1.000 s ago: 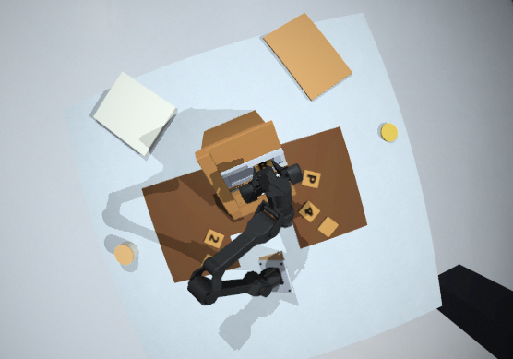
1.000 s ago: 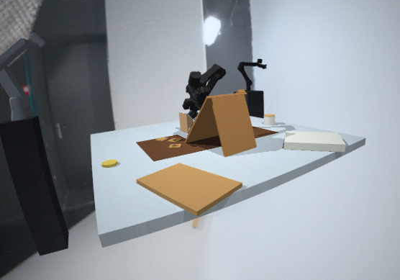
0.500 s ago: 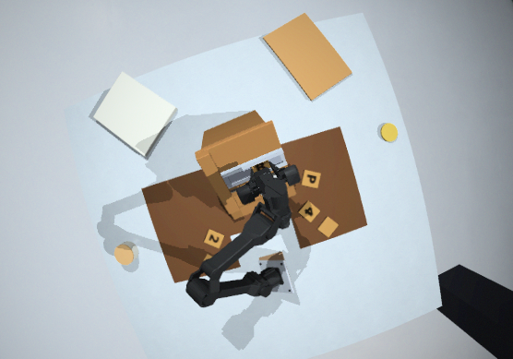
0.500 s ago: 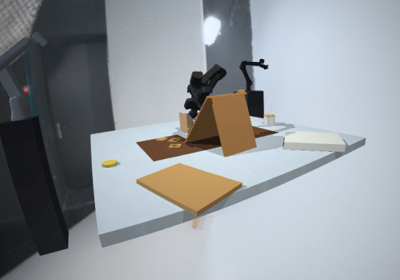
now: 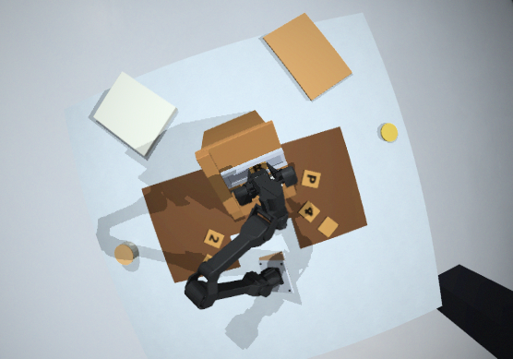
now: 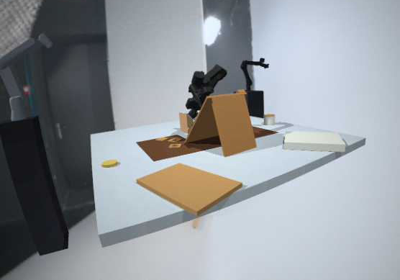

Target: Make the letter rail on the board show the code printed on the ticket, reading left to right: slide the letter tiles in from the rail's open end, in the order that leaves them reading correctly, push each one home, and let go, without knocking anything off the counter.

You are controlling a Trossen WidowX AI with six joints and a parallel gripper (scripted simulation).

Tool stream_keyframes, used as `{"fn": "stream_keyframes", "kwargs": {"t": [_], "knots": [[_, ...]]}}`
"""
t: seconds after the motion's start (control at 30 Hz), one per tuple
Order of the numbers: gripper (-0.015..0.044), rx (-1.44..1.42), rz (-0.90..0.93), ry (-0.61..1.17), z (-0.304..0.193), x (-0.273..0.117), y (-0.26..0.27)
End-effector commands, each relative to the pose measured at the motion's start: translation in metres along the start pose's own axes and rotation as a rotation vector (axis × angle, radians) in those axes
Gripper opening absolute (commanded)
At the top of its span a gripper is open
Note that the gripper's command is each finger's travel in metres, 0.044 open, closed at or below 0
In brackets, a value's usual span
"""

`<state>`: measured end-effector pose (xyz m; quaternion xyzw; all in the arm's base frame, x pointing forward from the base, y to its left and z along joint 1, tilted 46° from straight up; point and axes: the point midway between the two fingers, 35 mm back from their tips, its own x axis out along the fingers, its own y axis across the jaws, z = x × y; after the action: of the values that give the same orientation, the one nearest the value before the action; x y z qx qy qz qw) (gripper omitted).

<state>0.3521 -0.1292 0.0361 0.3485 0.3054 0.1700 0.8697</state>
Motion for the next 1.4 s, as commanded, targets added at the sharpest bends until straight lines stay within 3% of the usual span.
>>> {"fn": "stream_keyframes", "kwargs": {"t": [0.0, 1.37], "knots": [[0.0000, -0.002, -0.003, -0.003, 0.001, -0.001, 0.003], [0.0000, 0.000, -0.002, -0.003, 0.001, -0.001, 0.028]]}}
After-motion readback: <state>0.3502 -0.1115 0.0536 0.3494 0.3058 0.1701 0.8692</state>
